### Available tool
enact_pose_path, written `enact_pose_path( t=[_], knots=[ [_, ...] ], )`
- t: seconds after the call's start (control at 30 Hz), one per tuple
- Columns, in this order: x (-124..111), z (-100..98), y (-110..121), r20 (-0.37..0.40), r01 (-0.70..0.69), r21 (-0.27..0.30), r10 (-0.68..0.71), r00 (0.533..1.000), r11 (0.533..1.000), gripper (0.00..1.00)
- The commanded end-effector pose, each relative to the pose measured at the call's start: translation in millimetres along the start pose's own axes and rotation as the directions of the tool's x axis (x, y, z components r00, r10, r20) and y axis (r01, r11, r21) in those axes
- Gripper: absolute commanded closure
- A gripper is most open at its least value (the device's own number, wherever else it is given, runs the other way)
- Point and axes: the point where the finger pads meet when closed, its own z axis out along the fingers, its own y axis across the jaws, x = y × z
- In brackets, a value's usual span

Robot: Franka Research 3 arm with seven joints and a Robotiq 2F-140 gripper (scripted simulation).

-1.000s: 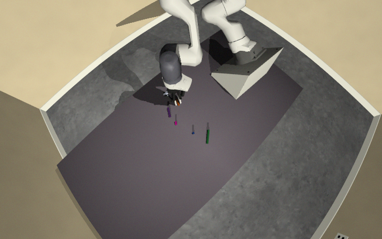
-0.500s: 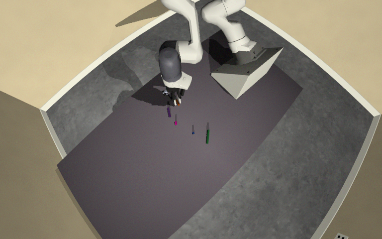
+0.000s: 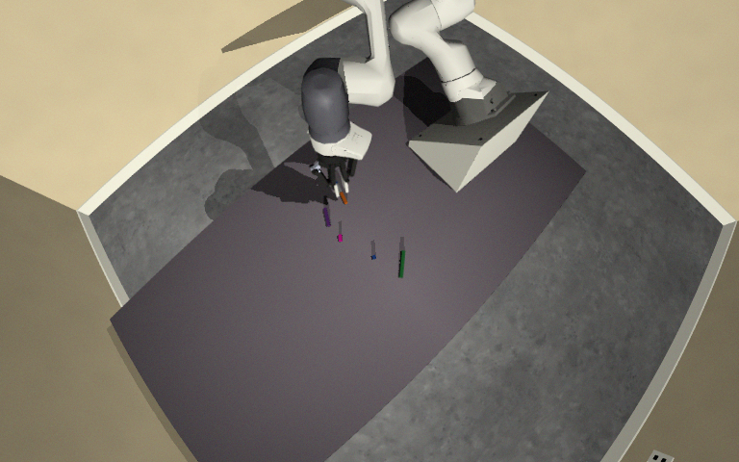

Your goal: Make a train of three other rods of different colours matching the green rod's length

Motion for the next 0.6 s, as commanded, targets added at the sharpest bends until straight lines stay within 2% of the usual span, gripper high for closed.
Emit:
enact_pose_path(
  t=[0.0, 0.1, 0.13, 0.57],
  knots=[
    [-9.5, -6.0, -4.3, 0.025, 0.001, 0.018, -0.001, 1.000, 1.000, 0.85],
    [-9.5, -6.8, -4.3, 0.025, 0.001, 0.018, -0.001, 1.000, 1.000, 0.85],
    [-9.5, -6.8, -4.3, 0.025, 0.001, 0.018, -0.001, 1.000, 1.000, 0.00],
    [-9.5, -6.8, -4.3, 0.025, 0.001, 0.018, -0.001, 1.000, 1.000, 0.00]
  ],
)
